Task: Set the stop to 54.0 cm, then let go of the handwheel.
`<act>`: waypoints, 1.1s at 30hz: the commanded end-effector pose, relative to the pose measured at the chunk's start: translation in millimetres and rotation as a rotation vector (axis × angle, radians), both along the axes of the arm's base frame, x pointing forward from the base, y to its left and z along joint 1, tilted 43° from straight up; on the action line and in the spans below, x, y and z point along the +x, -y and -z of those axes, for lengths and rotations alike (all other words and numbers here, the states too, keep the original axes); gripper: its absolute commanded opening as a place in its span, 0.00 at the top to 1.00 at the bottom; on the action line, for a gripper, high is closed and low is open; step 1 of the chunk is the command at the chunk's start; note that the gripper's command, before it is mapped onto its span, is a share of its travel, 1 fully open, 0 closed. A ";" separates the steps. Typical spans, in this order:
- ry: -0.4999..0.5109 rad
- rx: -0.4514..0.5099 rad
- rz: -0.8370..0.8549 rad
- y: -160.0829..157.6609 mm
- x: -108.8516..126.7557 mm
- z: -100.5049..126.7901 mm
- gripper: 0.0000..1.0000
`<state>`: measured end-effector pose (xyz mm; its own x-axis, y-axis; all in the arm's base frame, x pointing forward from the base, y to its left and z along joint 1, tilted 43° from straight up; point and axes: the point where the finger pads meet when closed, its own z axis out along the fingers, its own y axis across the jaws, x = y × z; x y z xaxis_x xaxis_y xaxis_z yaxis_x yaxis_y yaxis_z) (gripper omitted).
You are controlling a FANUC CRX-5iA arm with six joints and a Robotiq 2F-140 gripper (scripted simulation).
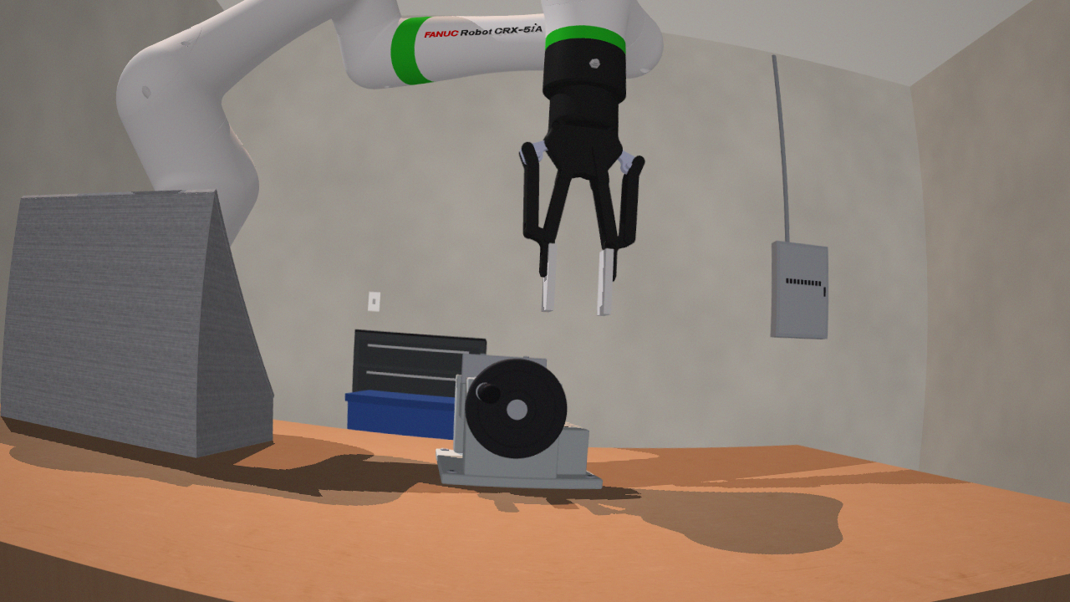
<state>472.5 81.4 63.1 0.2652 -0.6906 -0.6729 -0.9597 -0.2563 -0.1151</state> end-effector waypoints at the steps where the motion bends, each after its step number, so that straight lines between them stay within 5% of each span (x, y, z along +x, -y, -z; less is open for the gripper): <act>1: 0.000 0.000 0.000 -6.7 -0.7 7.4 0.67; 33: 0.000 0.000 0.000 -9.3 -1.1 10.2 0.67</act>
<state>471.3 91.0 52.8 0.2651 -0.6906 -0.6729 -0.9597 -0.2562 -0.1151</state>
